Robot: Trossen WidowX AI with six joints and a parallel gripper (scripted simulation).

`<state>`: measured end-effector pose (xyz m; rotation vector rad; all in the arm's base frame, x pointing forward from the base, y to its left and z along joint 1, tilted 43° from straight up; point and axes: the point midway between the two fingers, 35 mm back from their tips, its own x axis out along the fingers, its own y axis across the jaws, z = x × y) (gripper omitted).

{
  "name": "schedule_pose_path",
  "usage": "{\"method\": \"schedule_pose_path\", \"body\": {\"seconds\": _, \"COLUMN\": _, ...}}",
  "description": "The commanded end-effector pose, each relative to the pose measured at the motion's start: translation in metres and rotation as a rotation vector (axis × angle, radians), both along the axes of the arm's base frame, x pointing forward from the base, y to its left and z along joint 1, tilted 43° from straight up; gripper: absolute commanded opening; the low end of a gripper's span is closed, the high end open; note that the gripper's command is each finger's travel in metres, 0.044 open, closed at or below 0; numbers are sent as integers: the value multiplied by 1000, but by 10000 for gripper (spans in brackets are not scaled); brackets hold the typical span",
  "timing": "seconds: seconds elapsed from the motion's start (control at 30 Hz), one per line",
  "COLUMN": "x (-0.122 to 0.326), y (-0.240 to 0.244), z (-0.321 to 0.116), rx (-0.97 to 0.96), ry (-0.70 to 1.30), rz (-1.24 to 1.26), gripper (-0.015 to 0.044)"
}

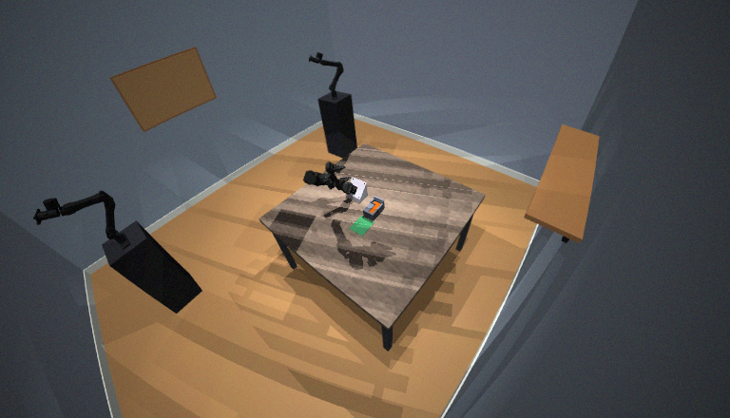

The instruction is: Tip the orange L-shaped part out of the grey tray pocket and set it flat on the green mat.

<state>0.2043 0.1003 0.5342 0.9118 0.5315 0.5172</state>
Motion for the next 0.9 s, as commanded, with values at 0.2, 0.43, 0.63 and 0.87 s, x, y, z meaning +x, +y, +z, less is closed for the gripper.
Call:
{"method": "schedule_pose_path", "body": {"seconds": 0.2, "x": 65, "y": 8, "z": -81, "rx": -112, "ry": 262, "rz": -70, "gripper": 216}}
{"method": "schedule_pose_path", "body": {"seconds": 0.43, "x": 108, "y": 21, "z": -205, "rx": -380, "ry": 579, "rz": -143, "gripper": 180}}
{"method": "schedule_pose_path", "body": {"seconds": 0.63, "x": 103, "y": 25, "z": -326, "rx": -784, "ry": 828, "rz": -159, "gripper": 180}}
{"method": "schedule_pose_path", "body": {"seconds": 0.87, "x": 49, "y": -5, "z": -446, "rx": -1525, "ry": 993, "rz": -102, "gripper": 180}}
